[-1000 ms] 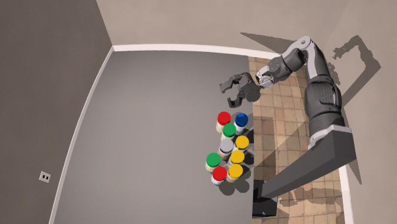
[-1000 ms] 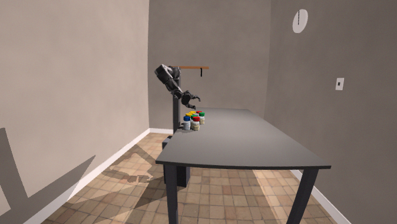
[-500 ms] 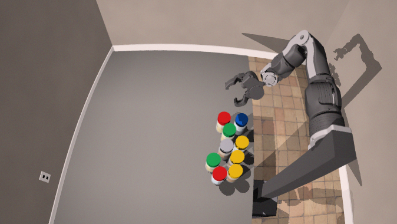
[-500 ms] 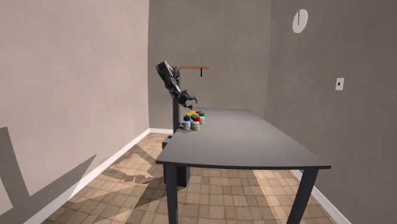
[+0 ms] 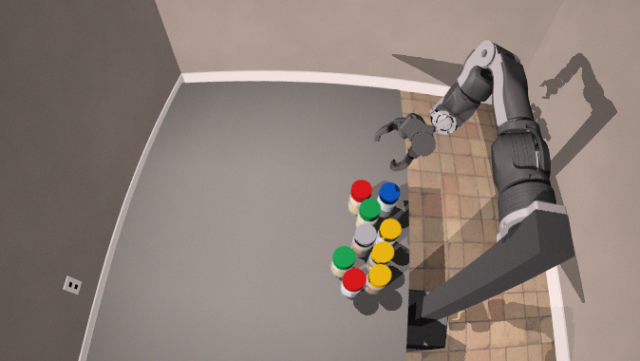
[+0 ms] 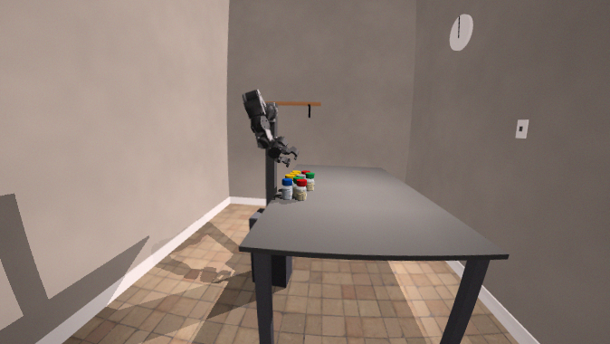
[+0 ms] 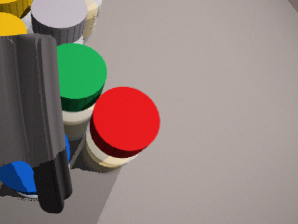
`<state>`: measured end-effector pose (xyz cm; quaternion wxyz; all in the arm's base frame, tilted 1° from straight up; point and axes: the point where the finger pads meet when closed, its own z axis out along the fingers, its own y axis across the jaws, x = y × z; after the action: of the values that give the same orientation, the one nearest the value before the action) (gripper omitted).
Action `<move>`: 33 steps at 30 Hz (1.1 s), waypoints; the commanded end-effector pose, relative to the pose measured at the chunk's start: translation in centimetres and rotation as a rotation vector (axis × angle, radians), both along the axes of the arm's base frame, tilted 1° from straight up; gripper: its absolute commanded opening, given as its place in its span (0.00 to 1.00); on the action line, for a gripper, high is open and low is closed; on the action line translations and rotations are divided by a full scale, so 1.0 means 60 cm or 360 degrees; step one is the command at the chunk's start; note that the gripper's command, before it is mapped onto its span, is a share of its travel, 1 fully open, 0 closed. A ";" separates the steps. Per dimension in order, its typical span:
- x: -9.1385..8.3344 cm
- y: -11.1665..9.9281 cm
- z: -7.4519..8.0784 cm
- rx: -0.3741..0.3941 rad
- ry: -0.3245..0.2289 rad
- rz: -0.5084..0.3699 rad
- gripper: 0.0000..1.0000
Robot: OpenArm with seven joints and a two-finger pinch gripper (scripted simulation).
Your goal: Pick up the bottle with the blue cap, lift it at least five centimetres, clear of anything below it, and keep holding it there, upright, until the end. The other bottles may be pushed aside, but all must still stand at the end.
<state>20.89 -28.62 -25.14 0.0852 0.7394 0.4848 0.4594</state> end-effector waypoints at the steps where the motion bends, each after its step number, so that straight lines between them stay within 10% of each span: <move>1: 0.000 0.003 0.003 0.0057 0.0005 -0.0017 0.45; 25: -0.056 0.009 0.040 0.0412 0.0114 -0.0107 0.45; 33: -0.118 0.030 0.068 0.0685 0.0223 -0.0078 0.45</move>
<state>14.43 -26.89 -21.57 -0.0646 0.8066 0.3761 0.4515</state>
